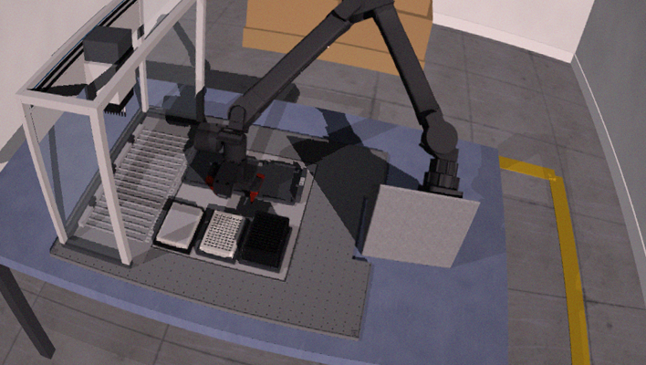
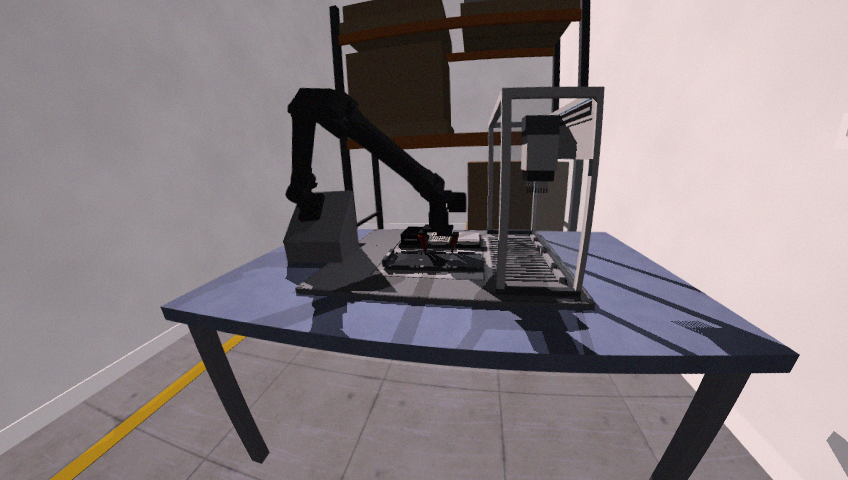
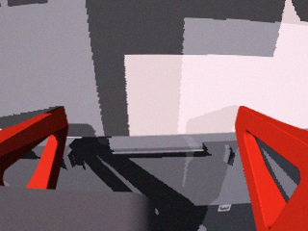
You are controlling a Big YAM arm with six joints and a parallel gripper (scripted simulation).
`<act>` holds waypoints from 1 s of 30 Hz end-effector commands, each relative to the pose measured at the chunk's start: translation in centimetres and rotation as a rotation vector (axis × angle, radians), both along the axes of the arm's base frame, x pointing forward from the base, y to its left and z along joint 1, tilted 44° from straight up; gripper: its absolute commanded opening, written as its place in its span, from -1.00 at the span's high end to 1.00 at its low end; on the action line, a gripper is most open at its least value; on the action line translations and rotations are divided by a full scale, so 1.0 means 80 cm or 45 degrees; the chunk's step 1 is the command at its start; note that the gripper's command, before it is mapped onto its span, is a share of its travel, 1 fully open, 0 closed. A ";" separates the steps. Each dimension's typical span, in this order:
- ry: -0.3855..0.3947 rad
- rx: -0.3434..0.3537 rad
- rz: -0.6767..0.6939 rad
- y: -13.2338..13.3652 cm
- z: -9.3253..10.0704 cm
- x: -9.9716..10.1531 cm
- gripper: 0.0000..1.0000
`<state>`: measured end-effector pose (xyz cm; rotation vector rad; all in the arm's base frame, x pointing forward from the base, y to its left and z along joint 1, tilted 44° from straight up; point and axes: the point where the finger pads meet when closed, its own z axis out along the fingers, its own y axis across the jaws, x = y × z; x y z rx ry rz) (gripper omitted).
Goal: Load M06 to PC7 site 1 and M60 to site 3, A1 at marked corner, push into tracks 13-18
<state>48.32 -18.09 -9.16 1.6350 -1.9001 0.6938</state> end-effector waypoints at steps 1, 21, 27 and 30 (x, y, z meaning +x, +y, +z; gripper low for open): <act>-0.058 -0.006 0.016 0.000 0.020 0.016 -1.00; -0.068 -0.011 -0.012 -0.014 0.025 0.012 -1.00; -0.061 -0.010 -0.009 -0.015 0.026 0.010 -1.00; -0.063 -0.011 -0.010 -0.016 0.027 0.010 -1.00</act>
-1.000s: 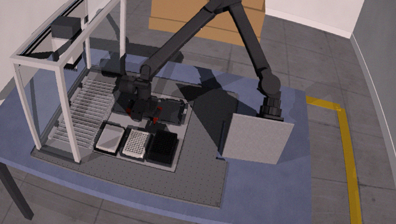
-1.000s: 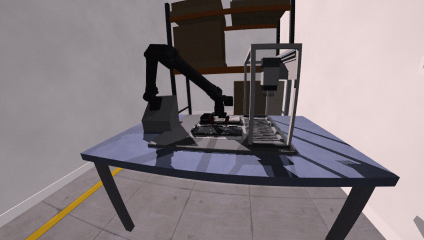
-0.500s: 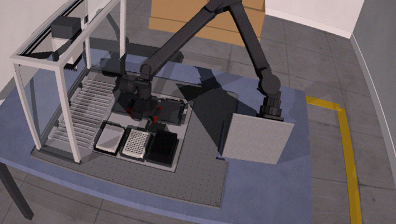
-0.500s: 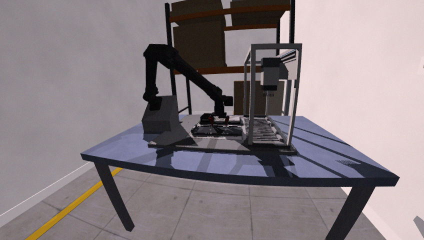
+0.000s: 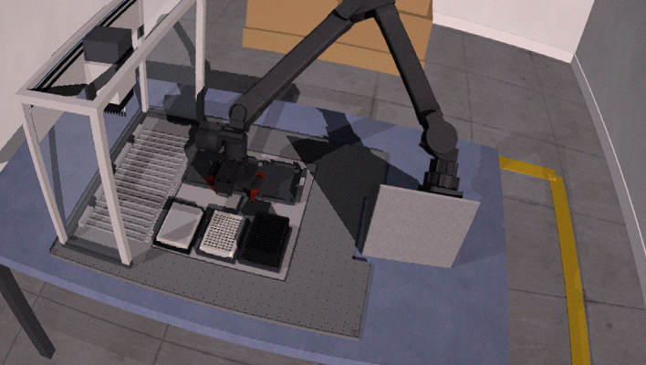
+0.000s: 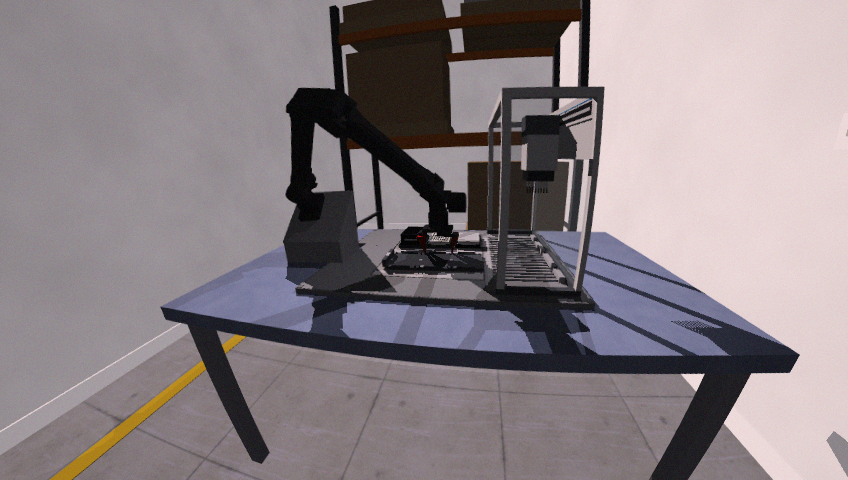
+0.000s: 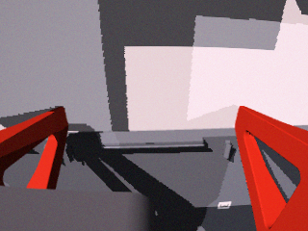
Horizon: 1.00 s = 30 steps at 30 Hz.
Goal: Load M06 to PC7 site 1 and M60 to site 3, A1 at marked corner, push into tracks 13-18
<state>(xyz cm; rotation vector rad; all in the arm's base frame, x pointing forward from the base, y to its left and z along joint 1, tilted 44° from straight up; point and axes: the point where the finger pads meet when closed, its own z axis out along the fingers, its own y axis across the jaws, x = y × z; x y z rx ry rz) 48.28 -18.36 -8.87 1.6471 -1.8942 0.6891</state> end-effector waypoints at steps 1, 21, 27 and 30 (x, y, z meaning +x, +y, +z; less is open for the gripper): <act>-0.068 -0.017 -0.020 -0.013 0.024 0.011 -1.00; -0.074 -0.017 -0.027 -0.019 0.029 0.009 -1.00; -0.073 -0.017 -0.026 -0.020 0.030 0.009 -1.00; -0.073 -0.018 -0.027 -0.021 0.031 0.008 -1.00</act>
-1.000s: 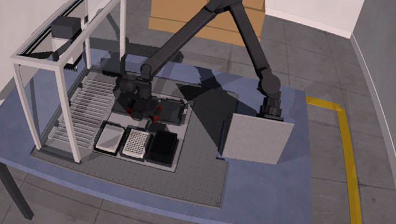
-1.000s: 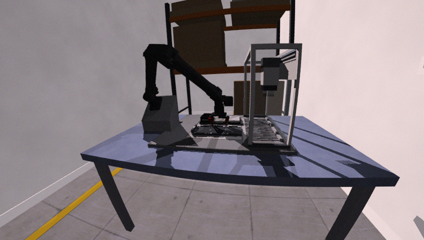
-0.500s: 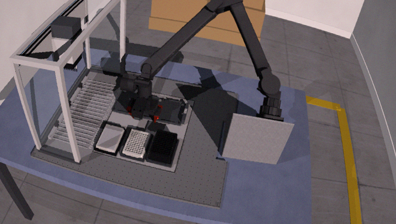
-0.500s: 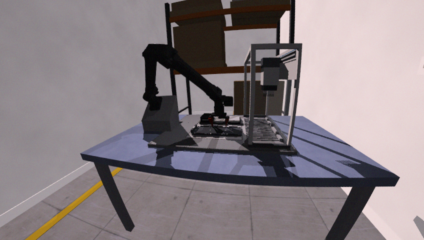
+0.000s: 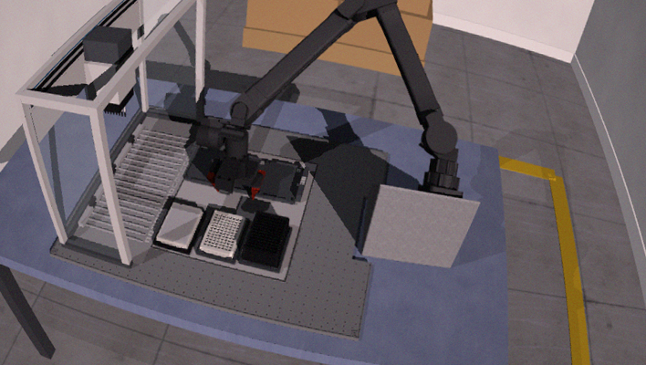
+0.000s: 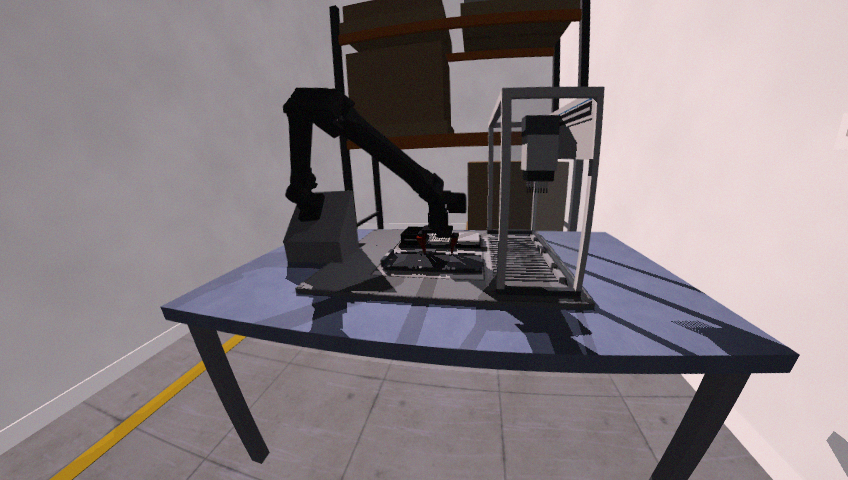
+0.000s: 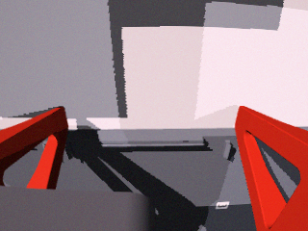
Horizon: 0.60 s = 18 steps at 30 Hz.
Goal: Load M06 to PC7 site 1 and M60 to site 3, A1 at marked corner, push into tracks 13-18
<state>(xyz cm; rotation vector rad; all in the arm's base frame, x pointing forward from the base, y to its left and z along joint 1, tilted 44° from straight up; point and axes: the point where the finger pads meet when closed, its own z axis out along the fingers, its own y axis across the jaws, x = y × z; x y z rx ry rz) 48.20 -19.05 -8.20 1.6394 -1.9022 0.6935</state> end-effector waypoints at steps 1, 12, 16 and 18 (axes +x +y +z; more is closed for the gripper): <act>-0.065 -0.016 -0.019 -0.012 0.023 0.009 -1.00; -0.065 -0.017 -0.016 -0.015 0.026 0.010 -1.00; -0.056 -0.016 -0.010 -0.016 0.026 0.008 -1.00; -0.057 -0.016 -0.009 -0.017 0.027 0.009 -1.00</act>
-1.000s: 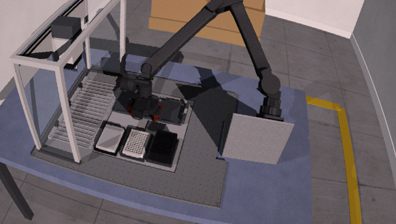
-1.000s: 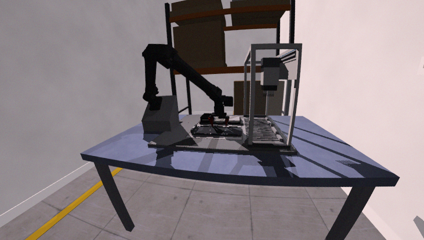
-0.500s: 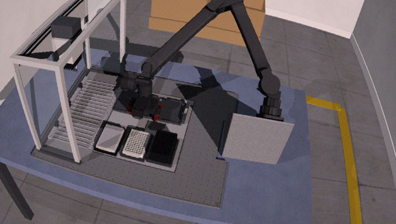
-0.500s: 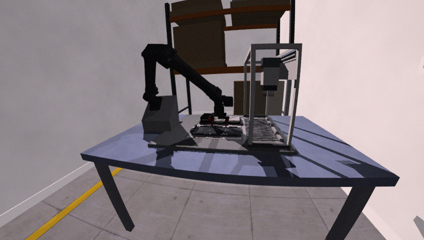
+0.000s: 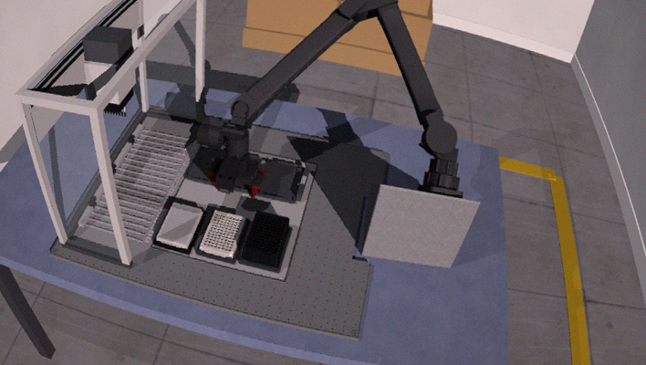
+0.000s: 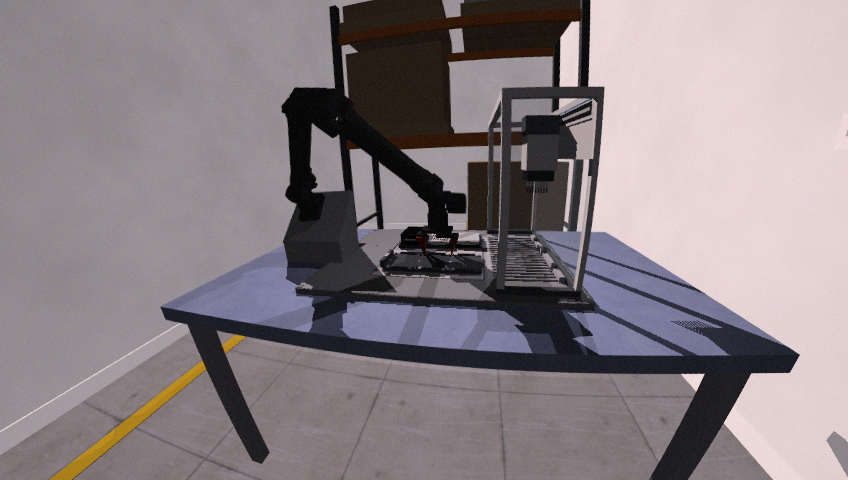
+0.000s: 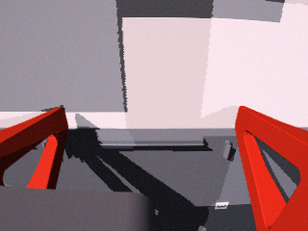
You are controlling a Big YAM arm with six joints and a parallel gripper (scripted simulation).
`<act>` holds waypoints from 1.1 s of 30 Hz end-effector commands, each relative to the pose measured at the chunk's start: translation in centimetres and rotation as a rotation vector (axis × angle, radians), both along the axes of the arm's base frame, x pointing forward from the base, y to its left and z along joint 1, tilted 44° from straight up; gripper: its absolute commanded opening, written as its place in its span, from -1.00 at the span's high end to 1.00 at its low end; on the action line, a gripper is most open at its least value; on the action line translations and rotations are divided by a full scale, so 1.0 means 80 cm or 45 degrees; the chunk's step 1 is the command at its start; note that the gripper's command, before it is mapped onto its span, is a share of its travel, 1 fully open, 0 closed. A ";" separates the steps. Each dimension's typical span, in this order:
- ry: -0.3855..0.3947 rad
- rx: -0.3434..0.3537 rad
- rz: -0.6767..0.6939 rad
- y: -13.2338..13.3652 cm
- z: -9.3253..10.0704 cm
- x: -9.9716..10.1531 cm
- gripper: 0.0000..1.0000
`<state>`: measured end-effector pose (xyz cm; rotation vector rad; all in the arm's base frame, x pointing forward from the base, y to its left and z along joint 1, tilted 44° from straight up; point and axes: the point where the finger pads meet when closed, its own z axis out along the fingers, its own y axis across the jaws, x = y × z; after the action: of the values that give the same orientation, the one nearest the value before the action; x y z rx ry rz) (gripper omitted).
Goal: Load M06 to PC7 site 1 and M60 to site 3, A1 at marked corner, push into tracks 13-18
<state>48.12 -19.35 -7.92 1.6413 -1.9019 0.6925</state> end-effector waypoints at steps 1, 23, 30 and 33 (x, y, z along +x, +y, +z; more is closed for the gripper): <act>-0.060 -0.018 -0.010 -0.014 0.025 0.012 -1.00; -0.053 -0.018 -0.006 -0.020 0.030 0.009 -1.00; -0.055 -0.018 -0.005 -0.022 0.032 0.009 -1.00; -0.052 -0.018 -0.005 -0.022 0.032 0.008 -1.00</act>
<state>48.01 -20.05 -7.25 1.6437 -1.8993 0.6904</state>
